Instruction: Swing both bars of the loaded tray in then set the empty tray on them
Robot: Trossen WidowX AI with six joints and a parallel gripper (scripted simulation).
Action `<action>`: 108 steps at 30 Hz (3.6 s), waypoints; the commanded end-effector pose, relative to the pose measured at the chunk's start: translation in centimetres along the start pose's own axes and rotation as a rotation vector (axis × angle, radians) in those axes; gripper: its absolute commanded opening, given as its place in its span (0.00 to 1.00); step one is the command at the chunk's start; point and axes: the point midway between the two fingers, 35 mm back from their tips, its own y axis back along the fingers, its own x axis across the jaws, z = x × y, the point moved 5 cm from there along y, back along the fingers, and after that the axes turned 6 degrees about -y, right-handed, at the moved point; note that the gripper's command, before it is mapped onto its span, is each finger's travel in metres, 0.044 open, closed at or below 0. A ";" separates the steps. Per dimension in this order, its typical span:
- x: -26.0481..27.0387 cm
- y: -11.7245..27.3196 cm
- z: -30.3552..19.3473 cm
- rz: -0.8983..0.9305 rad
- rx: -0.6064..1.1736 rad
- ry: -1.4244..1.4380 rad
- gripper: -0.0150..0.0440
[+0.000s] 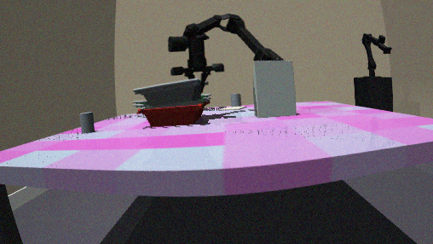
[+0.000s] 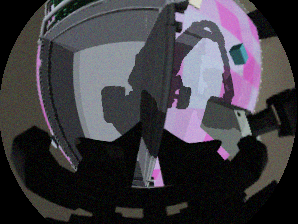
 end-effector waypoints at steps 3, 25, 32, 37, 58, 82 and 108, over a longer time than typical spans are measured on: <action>-0.2 -1.1 0.2 -0.007 -0.003 -0.005 0.25; -0.3 -1.6 0.3 -0.007 -0.003 -0.005 0.25; -0.3 -1.6 0.3 -0.007 -0.003 -0.005 0.25; -0.3 -1.6 0.3 -0.007 -0.003 -0.005 0.25; -0.3 -1.6 0.3 -0.007 -0.003 -0.005 0.25; -0.3 -1.6 0.3 -0.007 -0.003 -0.005 0.48; -0.2 -1.5 0.3 -0.003 -0.002 -0.011 1.00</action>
